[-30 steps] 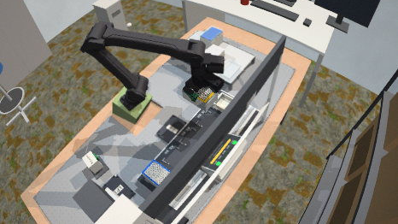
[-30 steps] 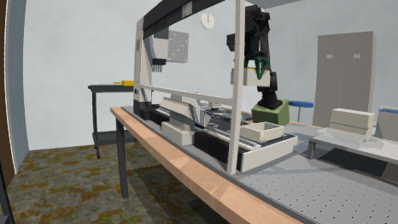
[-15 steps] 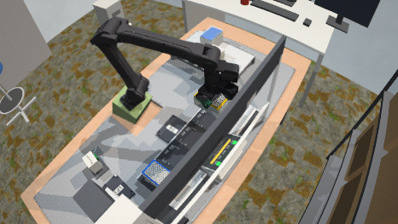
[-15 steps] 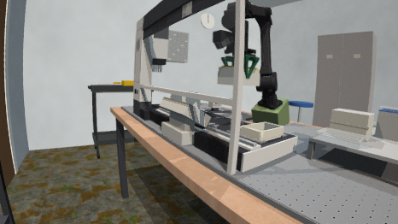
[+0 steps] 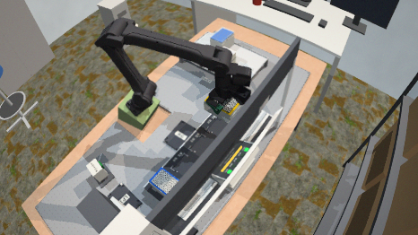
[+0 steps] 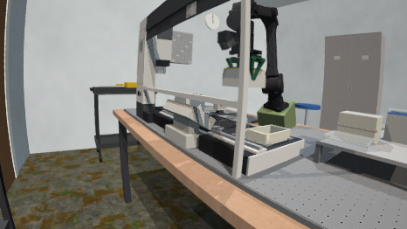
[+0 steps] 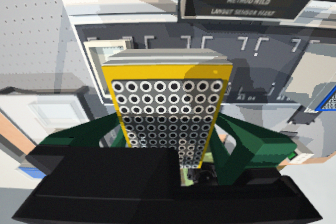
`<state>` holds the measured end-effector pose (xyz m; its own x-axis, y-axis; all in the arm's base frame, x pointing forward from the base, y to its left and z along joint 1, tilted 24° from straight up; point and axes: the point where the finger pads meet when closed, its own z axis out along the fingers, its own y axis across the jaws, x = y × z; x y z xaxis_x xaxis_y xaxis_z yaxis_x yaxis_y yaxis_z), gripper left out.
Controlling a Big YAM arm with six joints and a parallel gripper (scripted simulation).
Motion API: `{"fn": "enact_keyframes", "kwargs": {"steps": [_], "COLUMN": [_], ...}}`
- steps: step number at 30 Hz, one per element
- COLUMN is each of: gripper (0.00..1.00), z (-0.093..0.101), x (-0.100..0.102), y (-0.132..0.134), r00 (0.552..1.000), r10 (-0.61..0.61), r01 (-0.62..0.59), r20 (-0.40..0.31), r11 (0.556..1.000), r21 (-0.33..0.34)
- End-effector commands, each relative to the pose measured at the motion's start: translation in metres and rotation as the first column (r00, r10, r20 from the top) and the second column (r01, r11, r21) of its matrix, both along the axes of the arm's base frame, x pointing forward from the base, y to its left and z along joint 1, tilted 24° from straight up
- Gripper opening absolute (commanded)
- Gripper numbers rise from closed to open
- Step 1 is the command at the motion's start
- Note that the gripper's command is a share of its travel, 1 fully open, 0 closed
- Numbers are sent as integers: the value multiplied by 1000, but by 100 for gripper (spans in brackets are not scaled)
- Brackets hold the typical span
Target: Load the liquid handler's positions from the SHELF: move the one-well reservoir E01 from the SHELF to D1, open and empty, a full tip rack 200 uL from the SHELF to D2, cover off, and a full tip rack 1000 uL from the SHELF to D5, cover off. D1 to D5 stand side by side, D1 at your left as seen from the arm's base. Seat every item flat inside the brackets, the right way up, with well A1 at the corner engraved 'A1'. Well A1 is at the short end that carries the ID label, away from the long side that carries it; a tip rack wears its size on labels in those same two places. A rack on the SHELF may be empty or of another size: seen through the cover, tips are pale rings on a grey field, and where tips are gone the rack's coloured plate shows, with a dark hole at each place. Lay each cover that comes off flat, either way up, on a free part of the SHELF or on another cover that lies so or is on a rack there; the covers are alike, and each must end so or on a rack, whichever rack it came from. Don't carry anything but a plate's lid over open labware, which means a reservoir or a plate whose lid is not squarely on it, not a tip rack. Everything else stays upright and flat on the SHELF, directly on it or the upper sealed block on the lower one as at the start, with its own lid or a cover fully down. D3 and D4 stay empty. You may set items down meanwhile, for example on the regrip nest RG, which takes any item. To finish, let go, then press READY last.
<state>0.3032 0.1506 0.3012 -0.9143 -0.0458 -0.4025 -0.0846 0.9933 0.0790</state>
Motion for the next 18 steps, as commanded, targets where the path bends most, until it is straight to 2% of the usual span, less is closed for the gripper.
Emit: {"fn": "enact_keyframes", "kwargs": {"steps": [1,15,16,17,18], "gripper": [0,0,0,0,0], "z": [21,22,31,31,22], "x": [5,6,14,14,6], "y": [3,3,4,4,3], "r00": [999,999,998,998,999], "r10": [6,6,7,7,6], "r01": [-7,-7,-8,-9,-7], "r20": [44,44,58,58,44], "r11": [1000,1000,1000,1000,1000], "r21": [22,22,27,27,22]}}
